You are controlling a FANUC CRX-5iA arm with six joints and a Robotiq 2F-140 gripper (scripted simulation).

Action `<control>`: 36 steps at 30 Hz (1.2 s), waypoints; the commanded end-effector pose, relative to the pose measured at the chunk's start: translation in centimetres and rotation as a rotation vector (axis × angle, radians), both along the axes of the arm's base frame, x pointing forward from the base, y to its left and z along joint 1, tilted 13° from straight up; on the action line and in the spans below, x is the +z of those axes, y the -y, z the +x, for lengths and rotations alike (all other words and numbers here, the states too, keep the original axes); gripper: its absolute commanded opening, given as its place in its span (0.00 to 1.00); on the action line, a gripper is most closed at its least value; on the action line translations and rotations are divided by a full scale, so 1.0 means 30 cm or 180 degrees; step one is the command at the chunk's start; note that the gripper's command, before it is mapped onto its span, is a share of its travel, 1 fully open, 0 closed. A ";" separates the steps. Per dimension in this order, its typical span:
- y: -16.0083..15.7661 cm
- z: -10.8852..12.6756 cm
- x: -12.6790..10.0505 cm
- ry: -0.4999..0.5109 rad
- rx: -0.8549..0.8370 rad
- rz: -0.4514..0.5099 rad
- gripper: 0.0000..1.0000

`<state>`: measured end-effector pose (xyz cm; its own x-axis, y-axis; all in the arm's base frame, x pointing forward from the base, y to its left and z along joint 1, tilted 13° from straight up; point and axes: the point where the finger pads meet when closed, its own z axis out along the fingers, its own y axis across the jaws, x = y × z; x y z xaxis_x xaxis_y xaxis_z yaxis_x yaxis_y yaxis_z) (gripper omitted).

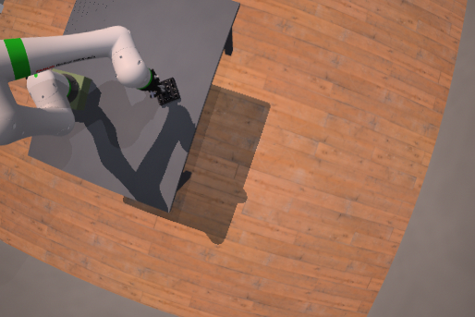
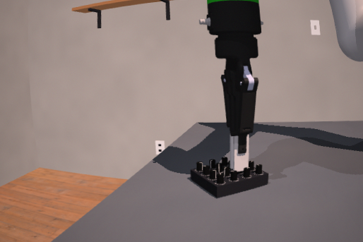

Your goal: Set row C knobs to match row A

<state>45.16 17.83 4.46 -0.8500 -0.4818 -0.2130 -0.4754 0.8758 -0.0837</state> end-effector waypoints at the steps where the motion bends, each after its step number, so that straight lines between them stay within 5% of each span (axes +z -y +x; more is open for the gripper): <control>1: 0.000 0.000 0.001 0.0001 0.0000 0.0000 0.05; 36: 0.000 0.000 0.001 0.0009 0.0265 -0.0061 0.05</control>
